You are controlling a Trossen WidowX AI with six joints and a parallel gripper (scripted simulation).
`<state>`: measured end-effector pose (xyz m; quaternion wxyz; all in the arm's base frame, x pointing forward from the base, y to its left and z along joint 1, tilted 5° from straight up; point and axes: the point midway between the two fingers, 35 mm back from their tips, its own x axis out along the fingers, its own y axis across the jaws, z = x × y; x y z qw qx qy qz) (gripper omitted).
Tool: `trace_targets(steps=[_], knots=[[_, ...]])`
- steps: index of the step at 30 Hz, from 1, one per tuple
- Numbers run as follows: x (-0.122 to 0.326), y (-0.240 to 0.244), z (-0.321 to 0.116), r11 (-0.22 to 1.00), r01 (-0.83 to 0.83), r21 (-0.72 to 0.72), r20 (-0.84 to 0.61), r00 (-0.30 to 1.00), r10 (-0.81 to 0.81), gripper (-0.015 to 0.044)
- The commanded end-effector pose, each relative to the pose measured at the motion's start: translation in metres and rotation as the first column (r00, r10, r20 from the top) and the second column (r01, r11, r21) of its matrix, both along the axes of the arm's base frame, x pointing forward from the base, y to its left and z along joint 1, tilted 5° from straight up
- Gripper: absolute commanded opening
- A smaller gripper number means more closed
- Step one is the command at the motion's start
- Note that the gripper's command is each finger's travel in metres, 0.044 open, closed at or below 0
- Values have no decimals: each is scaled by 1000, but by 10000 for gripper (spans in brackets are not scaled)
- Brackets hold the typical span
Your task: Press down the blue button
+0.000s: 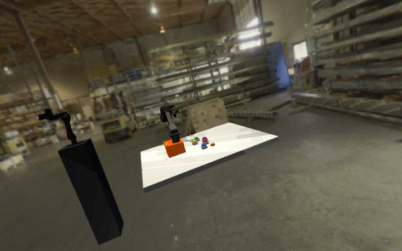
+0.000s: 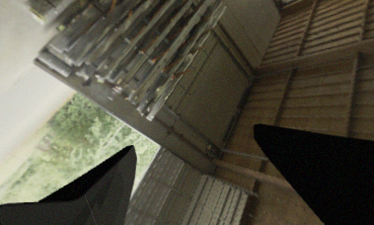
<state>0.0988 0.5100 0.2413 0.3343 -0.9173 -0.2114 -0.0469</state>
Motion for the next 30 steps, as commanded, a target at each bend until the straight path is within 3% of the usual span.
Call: trace_targets(steps=[1,8,14,22,30], knots=[[4,0,0,1000,2,1,0,1000,-2,400],[117,-22,8,998,64,29,-37,997,-62,400],[219,-74,1,990,131,58,-144,982,-121,400],[322,-185,-25,953,277,121,-376,902,-214,400],[366,-328,-65,826,527,200,-654,699,-288,400]])
